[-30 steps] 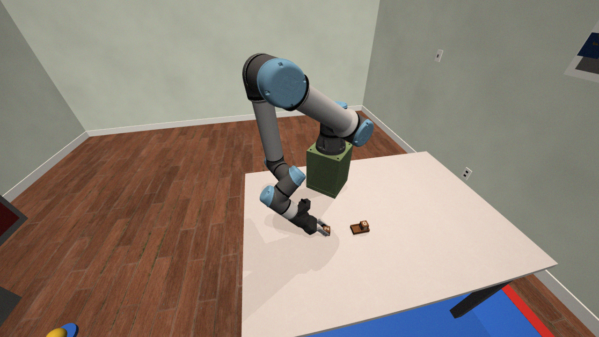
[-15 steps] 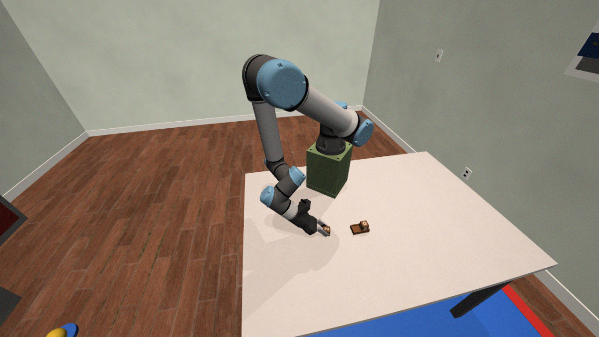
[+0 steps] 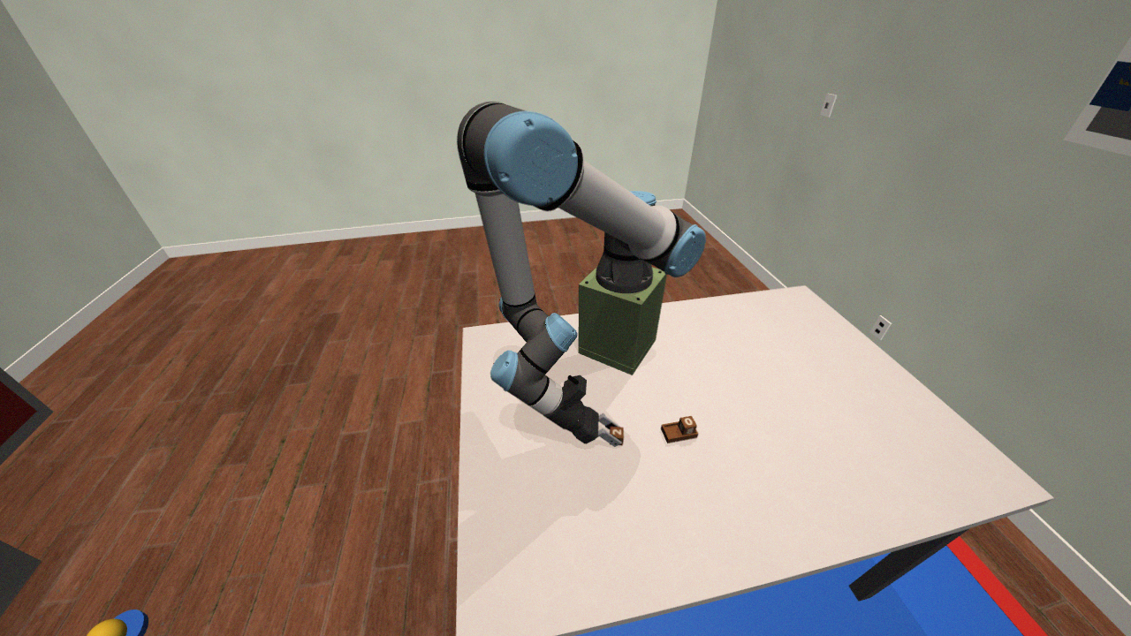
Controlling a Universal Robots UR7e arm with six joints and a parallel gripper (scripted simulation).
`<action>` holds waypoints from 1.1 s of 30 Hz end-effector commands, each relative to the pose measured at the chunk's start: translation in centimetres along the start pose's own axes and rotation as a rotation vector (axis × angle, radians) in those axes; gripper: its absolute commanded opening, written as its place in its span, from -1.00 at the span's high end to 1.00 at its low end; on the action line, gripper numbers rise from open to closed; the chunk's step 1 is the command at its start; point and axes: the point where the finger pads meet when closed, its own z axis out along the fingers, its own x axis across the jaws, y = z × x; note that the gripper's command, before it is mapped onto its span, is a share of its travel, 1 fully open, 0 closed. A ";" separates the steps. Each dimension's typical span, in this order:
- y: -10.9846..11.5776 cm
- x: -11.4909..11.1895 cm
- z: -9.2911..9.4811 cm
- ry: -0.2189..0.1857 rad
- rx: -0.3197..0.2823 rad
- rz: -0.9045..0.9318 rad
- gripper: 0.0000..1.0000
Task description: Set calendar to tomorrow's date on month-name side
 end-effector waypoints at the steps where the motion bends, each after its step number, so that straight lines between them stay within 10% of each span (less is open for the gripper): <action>1: 0.1 0.2 -0.1 0.002 -0.003 -0.002 -0.20; 33: 0.5 0.1 0.4 0.002 -0.002 -0.002 -0.20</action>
